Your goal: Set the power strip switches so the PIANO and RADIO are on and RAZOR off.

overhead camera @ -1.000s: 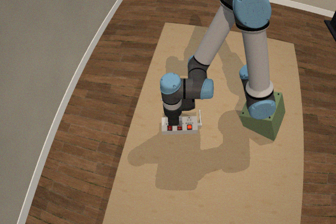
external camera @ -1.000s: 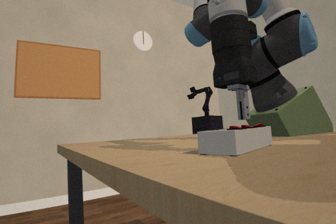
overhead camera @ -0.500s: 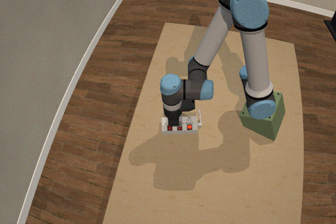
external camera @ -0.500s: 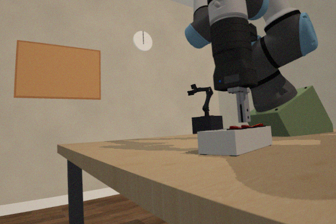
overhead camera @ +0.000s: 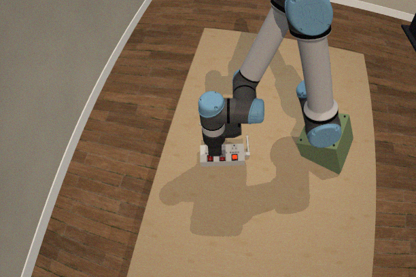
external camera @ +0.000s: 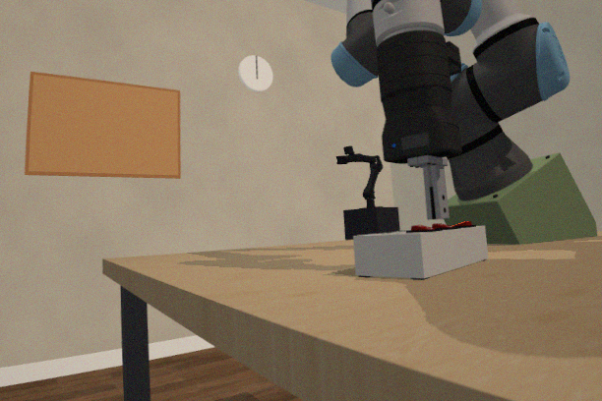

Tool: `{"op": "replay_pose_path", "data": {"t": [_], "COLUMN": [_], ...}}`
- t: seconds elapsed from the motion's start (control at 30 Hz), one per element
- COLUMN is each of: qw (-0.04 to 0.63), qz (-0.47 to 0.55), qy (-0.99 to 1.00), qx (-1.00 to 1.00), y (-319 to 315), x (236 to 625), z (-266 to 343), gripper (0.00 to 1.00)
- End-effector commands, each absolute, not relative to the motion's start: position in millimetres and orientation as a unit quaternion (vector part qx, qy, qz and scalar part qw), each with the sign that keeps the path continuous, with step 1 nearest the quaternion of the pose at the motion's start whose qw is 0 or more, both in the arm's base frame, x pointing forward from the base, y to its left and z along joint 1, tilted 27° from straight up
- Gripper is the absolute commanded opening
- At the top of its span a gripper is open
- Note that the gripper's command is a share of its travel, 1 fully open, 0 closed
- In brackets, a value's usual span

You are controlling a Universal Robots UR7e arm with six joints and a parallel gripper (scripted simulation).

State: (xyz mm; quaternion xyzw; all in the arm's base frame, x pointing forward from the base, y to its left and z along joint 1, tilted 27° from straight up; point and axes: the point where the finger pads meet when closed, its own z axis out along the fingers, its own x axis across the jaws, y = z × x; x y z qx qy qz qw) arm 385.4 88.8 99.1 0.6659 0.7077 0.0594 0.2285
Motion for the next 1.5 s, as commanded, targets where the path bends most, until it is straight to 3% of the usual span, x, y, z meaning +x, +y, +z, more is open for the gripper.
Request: {"op": "replay_pose_path", "data": {"t": [0.0,1.47], "qw": [0.229,0.229], "qz": [0.06,0.06], "qy": [0.708,0.708], "qx": [0.666,0.666], "y": [88.9,87.7], "x": [385.6,387.9], "z": [99.5,94.6], "gripper": [0.0,0.0]}}
